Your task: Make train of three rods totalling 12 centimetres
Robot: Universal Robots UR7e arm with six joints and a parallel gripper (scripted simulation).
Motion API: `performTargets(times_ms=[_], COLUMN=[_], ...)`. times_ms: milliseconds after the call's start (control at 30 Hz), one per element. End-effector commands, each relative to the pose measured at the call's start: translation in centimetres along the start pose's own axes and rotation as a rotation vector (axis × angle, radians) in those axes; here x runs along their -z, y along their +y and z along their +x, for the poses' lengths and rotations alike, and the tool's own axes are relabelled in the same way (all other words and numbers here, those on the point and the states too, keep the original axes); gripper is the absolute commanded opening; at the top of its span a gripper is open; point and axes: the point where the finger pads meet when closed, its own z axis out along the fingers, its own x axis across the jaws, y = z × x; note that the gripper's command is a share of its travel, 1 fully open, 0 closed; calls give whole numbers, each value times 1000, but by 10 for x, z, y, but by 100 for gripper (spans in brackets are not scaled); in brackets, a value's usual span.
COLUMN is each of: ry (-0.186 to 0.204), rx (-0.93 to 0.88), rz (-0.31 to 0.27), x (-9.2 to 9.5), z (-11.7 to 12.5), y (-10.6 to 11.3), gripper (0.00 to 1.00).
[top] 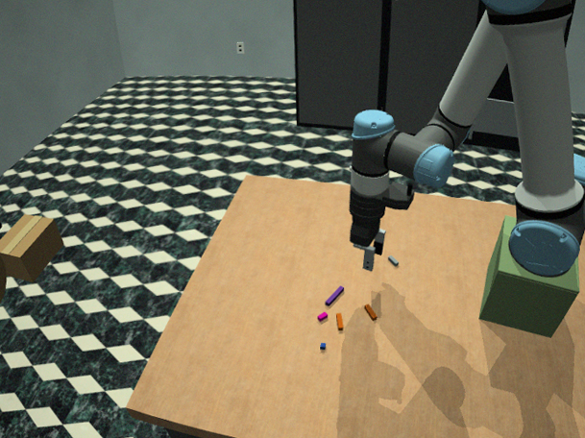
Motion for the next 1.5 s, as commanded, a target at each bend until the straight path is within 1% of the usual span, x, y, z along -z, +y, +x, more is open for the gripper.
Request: performTargets(times_ms=[0,267,567,1467], ry=[0,0,0,0], rx=[109,228,281,299], rz=[-1,-1,-1,-1], x=[0,0,0,0], z=[-9,-19,-23,-25], y=[2,3,4,5], gripper=[100,100,100,100])
